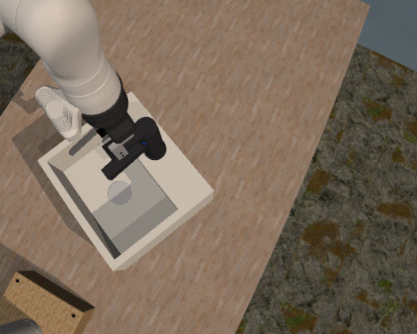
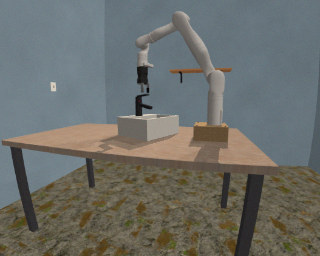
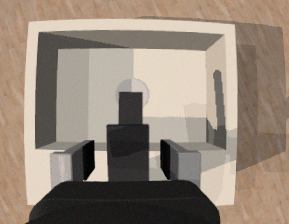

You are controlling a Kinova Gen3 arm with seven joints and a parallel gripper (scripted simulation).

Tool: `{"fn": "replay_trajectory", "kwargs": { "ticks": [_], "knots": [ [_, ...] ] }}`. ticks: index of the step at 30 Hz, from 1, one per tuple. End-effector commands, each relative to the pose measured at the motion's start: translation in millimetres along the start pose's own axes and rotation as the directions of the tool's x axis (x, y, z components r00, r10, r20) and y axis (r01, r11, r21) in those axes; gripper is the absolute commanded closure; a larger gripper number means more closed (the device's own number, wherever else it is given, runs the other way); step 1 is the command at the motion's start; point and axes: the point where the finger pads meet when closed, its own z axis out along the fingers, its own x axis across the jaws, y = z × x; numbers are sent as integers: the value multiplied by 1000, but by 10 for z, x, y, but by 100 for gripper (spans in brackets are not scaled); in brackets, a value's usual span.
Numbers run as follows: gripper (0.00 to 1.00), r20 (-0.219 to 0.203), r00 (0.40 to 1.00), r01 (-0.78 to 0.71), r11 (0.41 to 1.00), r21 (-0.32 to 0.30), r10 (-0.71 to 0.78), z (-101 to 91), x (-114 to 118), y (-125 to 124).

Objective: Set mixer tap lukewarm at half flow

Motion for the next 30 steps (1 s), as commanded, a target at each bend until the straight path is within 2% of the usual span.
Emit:
{"fn": "replay_trajectory", "kwargs": {
  "ticks": [1,30],
  "knots": [
    [0,-7,1000,-1,1000,-9,1,-6,37,16],
    [0,-8,1000,-1,1000,-8,1,154,39,16]
  ]
}}
